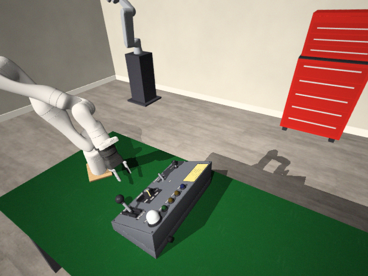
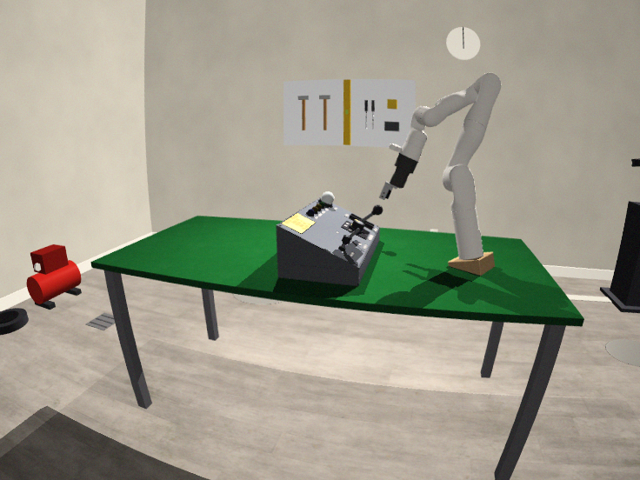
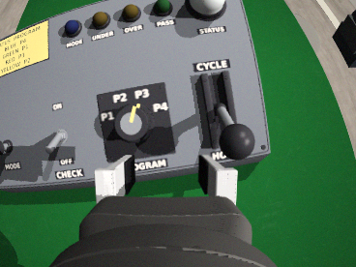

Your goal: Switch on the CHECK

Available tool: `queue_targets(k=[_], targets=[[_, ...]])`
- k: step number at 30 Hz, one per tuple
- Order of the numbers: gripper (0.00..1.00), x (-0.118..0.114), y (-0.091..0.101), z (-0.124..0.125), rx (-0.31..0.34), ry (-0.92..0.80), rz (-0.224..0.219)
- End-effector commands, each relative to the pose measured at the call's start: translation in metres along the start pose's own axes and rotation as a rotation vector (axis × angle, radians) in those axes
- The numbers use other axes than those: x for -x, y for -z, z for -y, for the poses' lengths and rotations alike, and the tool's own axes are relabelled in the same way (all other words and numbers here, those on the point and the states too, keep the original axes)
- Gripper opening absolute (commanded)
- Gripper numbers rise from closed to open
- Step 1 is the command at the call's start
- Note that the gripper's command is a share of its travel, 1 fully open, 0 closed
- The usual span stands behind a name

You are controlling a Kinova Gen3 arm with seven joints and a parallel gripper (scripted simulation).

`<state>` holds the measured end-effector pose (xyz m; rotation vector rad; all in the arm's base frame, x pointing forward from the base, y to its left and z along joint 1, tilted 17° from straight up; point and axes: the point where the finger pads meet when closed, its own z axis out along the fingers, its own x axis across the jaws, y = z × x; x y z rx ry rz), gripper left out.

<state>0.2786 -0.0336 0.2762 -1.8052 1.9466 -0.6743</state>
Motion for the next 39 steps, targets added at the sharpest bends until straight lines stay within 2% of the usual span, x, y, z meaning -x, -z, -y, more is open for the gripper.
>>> queue_targets(k=[1, 21, 39], targets=[[1.0, 0.0, 0.0, 0.0, -0.001, 0.0, 0.0], [1.0, 0.0, 0.005, 0.0, -0.001, 0.0, 0.0], [1.0, 0.002, 0.05, -0.001, -0.001, 0.0, 0.0]])
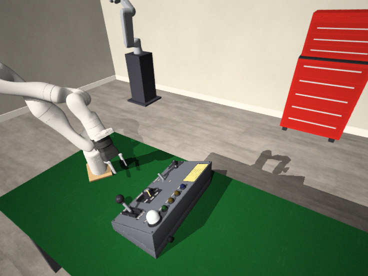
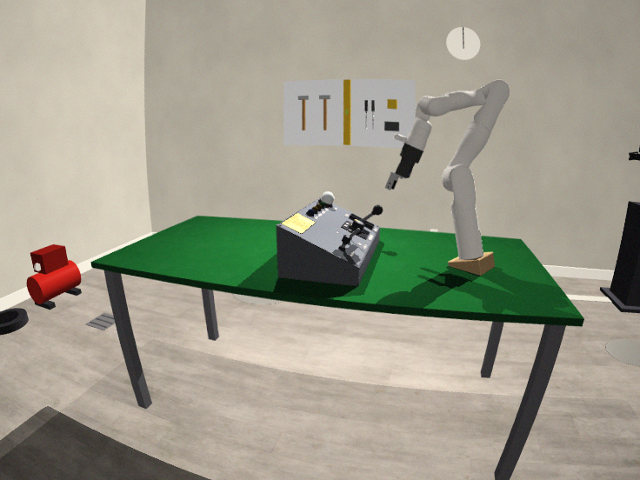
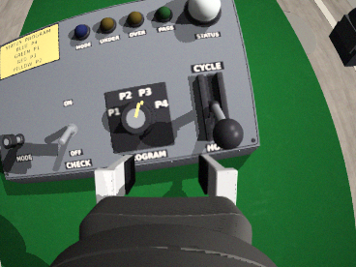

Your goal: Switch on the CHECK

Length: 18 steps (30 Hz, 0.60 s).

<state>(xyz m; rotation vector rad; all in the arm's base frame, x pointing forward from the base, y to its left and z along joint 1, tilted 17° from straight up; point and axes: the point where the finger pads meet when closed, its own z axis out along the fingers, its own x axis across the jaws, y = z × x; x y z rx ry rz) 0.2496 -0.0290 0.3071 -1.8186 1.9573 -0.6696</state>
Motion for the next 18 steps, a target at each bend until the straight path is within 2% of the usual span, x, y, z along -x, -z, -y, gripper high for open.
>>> queue_targets(k=[1, 10, 18], targets=[[1.0, 0.001, 0.011, 0.004, -0.016, -0.004, 0.007], [1.0, 0.002, 0.038, 0.002, -0.016, -0.004, 0.007], [1.0, 0.002, 0.045, 0.002, -0.016, -0.004, 0.007]])
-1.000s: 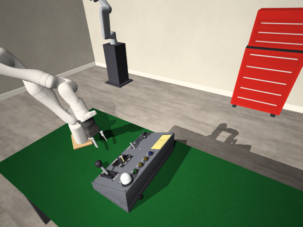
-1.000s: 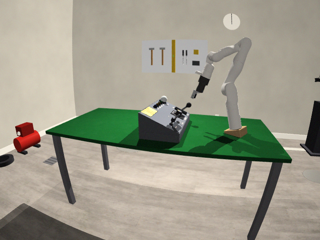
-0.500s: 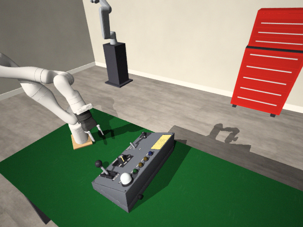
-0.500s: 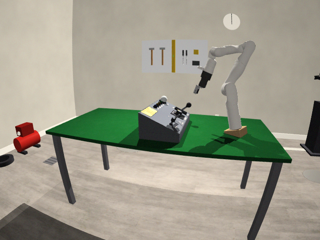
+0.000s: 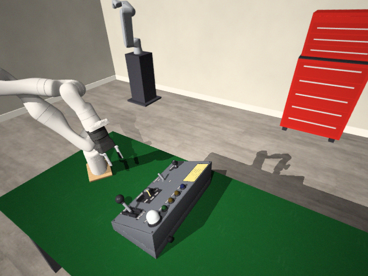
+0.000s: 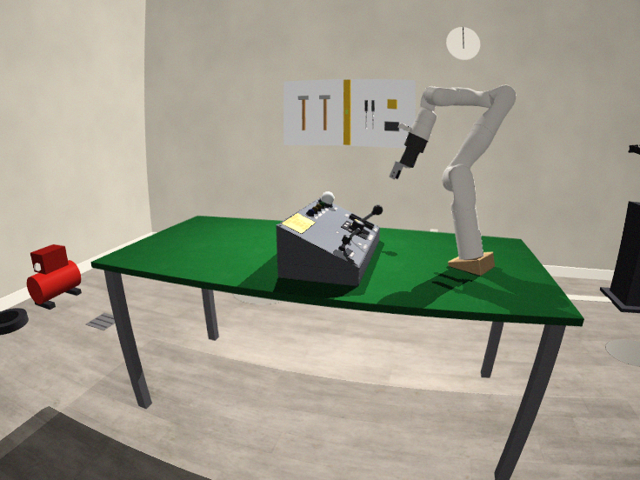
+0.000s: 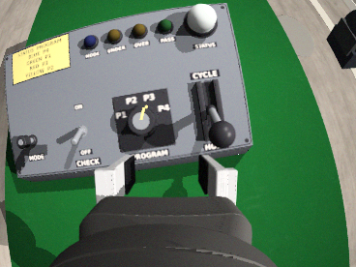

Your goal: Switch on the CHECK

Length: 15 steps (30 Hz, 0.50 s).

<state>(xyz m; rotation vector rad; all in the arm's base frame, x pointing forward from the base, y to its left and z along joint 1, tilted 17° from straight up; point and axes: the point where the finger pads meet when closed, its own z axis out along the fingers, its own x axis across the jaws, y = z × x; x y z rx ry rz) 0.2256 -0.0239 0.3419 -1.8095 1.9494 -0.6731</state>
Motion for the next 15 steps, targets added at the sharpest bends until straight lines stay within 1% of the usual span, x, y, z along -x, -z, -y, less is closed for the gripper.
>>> queue_targets(k=[1, 8, 12, 14, 15], targets=[[1.0, 0.0, 0.002, 0.001, -0.005, -0.002, 0.002], [1.0, 0.001, 0.002, 0.003, -0.008, -0.001, -0.003], [1.0, 0.007, 0.0, 0.009, -0.023, 0.007, -0.031], [1.0, 0.007, 0.0, 0.009, -0.023, 0.007, -0.031], [1.0, 0.01, -0.001, 0.012, -0.028, 0.01, -0.041]])
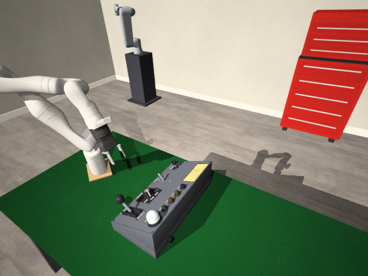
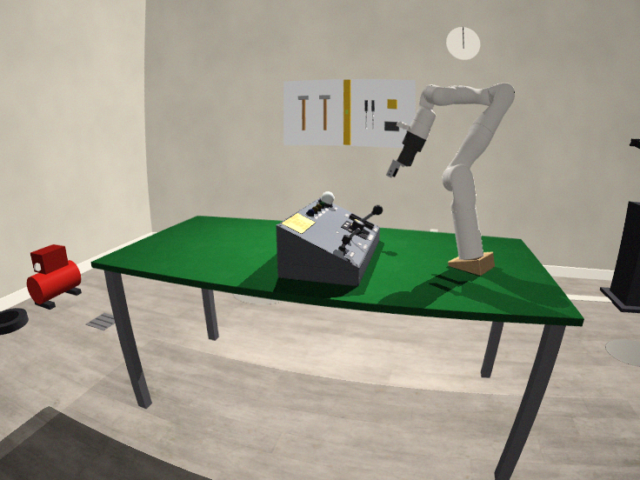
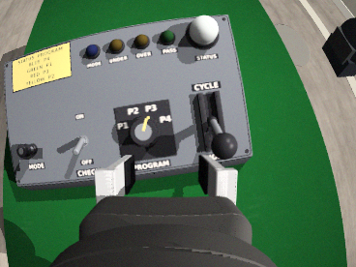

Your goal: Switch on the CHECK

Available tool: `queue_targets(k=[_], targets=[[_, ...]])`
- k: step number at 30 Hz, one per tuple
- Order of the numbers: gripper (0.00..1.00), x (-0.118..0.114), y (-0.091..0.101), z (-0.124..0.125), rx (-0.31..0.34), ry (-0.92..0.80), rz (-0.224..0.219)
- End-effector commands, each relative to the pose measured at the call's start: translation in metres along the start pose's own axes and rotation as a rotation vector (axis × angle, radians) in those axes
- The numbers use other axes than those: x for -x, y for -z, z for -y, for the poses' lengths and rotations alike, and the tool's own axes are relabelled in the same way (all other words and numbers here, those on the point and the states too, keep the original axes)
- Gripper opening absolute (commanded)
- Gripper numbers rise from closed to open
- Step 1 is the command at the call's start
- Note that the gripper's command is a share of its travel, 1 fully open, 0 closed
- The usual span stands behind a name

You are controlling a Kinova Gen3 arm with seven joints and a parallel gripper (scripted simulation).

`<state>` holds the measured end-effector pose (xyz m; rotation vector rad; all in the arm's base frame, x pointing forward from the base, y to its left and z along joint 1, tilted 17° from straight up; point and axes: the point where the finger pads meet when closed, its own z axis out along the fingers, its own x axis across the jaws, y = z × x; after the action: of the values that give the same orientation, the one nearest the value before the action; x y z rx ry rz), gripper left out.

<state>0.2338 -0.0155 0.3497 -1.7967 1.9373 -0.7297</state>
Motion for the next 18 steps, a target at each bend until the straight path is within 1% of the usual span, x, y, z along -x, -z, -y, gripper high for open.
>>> queue_targets(k=[1, 6, 9, 11, 14, 16, 18], targets=[[1.0, 0.005, -0.004, 0.004, -0.001, 0.008, -0.027], [1.0, 0.034, -0.016, 0.02, -0.036, 0.043, -0.08], [1.0, 0.059, -0.029, 0.026, -0.049, 0.072, -0.094], [1.0, 0.078, -0.039, 0.027, -0.052, 0.091, -0.091], [1.0, 0.106, -0.053, 0.024, -0.046, 0.116, -0.074], [1.0, 0.106, -0.053, 0.024, -0.046, 0.116, -0.074], [1.0, 0.123, -0.062, 0.02, -0.037, 0.129, -0.057]])
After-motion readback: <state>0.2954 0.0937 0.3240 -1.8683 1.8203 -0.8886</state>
